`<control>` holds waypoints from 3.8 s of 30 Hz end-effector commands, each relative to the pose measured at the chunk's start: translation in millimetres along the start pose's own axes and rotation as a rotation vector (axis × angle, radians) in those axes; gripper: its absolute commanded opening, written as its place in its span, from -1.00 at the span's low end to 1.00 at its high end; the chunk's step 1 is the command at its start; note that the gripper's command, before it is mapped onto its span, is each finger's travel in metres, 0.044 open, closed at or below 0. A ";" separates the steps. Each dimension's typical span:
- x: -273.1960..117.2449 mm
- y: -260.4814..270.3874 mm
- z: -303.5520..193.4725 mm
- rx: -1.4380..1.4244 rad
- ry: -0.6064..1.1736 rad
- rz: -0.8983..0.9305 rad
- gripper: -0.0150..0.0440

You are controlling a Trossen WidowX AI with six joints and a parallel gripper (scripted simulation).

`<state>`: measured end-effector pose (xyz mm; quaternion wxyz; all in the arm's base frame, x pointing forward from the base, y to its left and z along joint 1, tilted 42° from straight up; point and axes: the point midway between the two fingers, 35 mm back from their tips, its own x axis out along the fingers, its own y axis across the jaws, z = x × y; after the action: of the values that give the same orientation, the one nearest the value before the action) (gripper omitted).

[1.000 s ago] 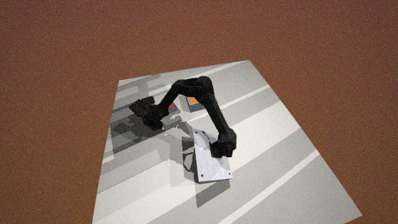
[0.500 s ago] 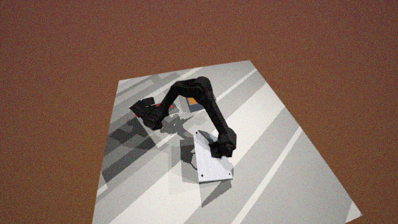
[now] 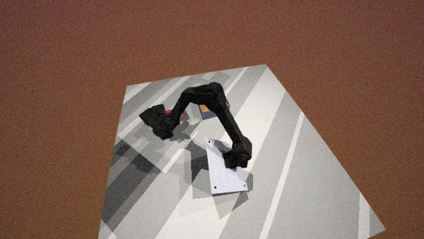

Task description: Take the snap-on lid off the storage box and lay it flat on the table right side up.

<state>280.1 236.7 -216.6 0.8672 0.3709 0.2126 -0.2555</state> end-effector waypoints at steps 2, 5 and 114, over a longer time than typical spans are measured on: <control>8.8 -12.8 3.9 -0.013 -0.009 -0.022 -0.49; 10.3 -14.7 4.0 -0.013 -0.009 -0.022 -0.49; -20.0 -90.6 2.4 -0.014 -0.006 -0.026 1.00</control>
<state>217.9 188.1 -255.2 0.8665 0.3609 0.2184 -0.2669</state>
